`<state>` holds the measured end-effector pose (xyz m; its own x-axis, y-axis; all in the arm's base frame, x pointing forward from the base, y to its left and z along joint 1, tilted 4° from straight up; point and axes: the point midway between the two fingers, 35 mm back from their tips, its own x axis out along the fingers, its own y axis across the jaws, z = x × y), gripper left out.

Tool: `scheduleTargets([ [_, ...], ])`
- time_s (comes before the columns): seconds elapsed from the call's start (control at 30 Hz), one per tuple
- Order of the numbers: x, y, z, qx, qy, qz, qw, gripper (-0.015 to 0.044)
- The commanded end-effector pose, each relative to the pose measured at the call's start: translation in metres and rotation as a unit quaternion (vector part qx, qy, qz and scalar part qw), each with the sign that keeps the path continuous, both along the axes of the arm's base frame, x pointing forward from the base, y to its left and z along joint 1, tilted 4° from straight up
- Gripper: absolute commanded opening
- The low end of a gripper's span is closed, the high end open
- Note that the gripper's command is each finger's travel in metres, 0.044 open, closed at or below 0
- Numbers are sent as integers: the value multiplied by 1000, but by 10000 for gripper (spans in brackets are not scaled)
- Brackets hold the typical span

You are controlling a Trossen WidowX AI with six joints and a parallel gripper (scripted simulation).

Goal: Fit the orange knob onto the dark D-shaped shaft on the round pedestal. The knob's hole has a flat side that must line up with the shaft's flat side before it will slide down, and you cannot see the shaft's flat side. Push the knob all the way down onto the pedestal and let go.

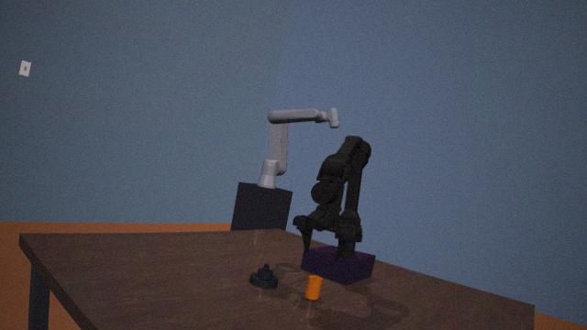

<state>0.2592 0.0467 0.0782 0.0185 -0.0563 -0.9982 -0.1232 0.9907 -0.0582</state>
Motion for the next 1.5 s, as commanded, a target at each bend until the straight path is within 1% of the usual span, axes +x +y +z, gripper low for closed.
scheduleTargets([
  [0.0, 1, -1, 0, -2, -5, -57, 998, 440],
  [0.2, 1, -1, -3, -2, -5, -57, 998, 440],
  [0.3, 1, -3, -31, -2, -5, -57, 998, 440],
  [0.47, 1, -3, -35, -2, -5, -57, 998, 440],
  [0.57, 1, -4, -47, -2, -5, -57, 998, 440],
  [0.77, 2, -4, -51, -2, -5, -57, 998, 440],
  [1.47, 4, -6, -85, -2, -5, -57, 998, 440],
])
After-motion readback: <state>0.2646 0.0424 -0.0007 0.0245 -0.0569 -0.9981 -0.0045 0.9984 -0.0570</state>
